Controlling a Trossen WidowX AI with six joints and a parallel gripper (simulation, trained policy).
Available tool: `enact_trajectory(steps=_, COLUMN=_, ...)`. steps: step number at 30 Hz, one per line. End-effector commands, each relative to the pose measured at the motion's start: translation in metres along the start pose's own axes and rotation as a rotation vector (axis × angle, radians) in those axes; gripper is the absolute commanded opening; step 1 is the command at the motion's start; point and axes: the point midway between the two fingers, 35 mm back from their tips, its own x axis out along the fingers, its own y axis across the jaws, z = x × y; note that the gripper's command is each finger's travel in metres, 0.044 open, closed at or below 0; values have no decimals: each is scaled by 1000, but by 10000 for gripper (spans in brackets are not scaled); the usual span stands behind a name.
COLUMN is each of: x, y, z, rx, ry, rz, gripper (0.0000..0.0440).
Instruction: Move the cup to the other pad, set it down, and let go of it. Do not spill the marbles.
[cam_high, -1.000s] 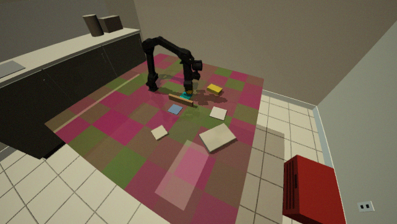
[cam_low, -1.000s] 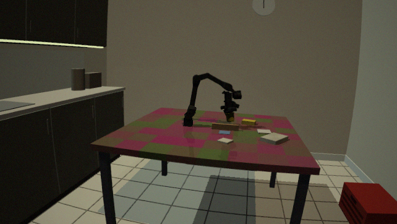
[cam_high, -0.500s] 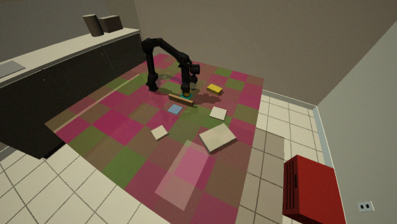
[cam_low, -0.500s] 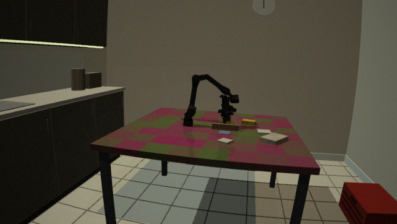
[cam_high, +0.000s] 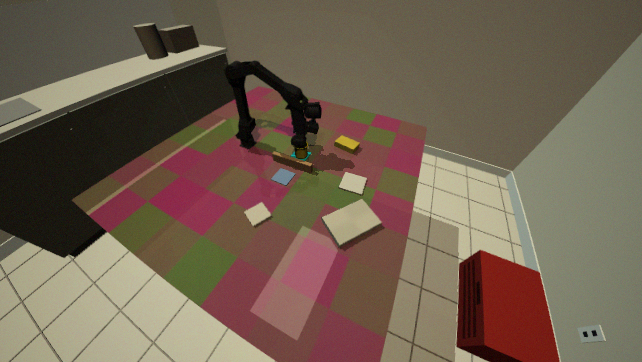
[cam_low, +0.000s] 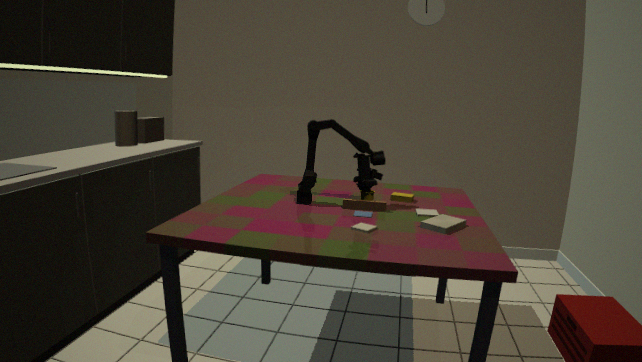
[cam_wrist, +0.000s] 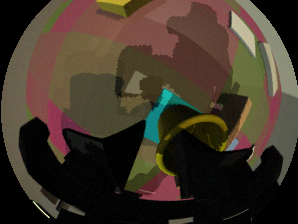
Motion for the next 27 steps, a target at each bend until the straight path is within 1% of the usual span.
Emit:
enact_trajectory(steps=1, x=-8, y=0, z=0, rx=12, ry=-33, rz=19, gripper=181)
enact_trajectory(steps=7, x=-19, y=2, z=-4, rx=20, ry=-62, rz=39, gripper=201)
enact_trajectory(steps=21, x=-56, y=1, z=-7, rx=56, ry=-157, rz=59, gripper=271)
enact_trajectory(steps=25, x=-71, y=-3, z=-5, rx=67, ry=-193, rz=56, gripper=316)
enact_trajectory(steps=27, x=-77, y=-5, z=-5, rx=75, ry=-206, rz=54, gripper=361)
